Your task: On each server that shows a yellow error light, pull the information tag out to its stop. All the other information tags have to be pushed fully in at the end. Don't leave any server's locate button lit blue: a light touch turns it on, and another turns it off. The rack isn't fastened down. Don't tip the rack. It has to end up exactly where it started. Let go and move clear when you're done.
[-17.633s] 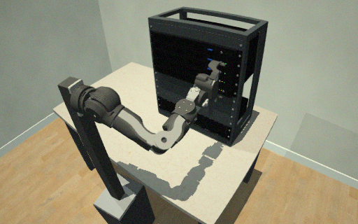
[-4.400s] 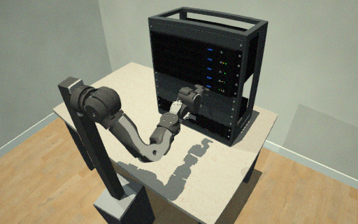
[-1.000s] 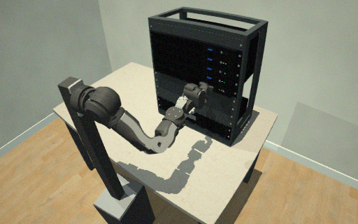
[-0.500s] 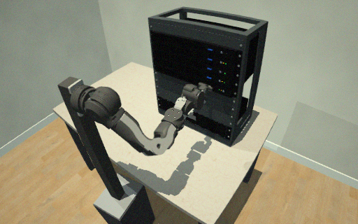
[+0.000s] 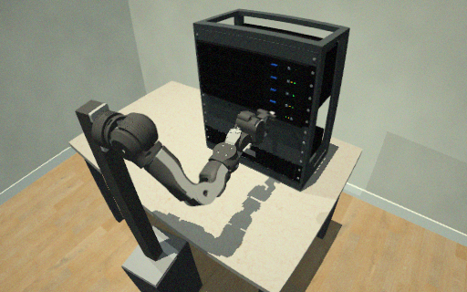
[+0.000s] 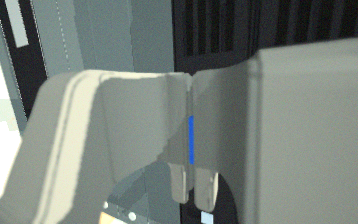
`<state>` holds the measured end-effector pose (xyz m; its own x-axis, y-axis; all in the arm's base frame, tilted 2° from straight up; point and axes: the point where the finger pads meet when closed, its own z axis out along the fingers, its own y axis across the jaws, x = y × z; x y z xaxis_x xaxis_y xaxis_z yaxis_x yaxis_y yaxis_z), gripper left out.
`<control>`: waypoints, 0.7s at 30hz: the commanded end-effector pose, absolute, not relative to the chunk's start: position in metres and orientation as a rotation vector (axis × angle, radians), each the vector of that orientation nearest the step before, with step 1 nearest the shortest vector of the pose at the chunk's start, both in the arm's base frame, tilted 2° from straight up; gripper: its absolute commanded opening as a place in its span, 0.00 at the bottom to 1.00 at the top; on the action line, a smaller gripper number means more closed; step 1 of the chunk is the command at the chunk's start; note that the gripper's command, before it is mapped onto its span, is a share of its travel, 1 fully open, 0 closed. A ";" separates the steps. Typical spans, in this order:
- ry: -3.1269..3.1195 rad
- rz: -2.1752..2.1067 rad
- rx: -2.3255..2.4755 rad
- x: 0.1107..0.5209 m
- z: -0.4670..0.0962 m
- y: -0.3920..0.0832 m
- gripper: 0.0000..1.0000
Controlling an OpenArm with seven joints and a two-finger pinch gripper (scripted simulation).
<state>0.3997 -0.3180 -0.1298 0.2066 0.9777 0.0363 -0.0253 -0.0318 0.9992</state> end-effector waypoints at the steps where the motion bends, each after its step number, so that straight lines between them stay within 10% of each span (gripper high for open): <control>1: 1.026 1.097 1.299 0.399 -0.126 -0.316 0.00; 21: 1.026 1.097 1.300 0.381 -0.127 -0.313 0.00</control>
<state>0.3808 -0.3141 -0.1304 0.2052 0.9781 0.0338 -0.0240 -0.0295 0.9993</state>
